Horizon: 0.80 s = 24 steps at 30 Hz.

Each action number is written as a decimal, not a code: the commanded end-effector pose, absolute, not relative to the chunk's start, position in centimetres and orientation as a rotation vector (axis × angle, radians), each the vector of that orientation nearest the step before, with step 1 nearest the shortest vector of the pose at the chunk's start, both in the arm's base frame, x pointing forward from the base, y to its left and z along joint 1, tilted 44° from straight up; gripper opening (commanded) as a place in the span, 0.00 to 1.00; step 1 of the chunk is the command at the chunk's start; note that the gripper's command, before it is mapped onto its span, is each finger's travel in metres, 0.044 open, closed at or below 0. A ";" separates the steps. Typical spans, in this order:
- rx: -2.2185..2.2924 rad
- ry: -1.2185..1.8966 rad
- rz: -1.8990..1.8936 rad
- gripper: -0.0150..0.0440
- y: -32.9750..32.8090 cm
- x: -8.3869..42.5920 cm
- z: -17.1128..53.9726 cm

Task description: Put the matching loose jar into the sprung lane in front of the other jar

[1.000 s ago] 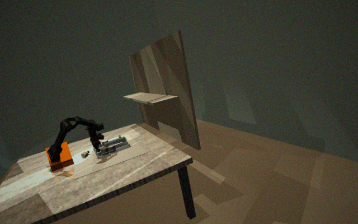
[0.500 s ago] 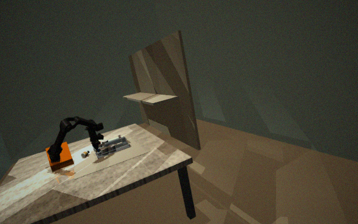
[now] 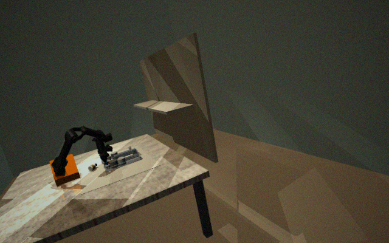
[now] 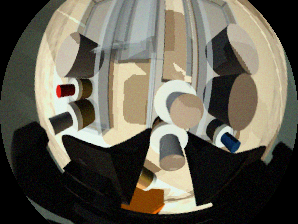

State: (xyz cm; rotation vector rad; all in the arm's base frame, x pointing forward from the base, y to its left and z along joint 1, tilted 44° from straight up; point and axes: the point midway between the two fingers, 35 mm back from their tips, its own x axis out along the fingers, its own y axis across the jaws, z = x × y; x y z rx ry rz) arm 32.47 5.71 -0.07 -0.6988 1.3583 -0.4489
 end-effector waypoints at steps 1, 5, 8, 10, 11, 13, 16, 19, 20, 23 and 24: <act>-0.697 1.356 -0.452 0.61 5.7 32.5 -0.1; -0.697 1.356 -0.452 0.72 5.7 32.5 -0.1; -0.697 1.356 -0.452 0.72 5.9 32.4 0.1; -0.697 1.356 -0.452 0.72 6.2 32.3 0.5; -0.697 1.357 -0.452 0.72 6.5 32.3 0.7; -0.697 1.357 -0.451 0.72 7.0 32.1 1.3; -0.697 1.357 -0.451 0.72 7.1 32.1 1.4; -0.697 1.357 -0.451 0.72 7.1 31.9 1.4; -0.697 1.357 -0.451 0.72 7.0 31.8 1.4; -0.696 1.357 -0.451 0.72 7.0 31.0 1.3; -0.696 1.358 -0.451 0.72 6.9 30.7 1.3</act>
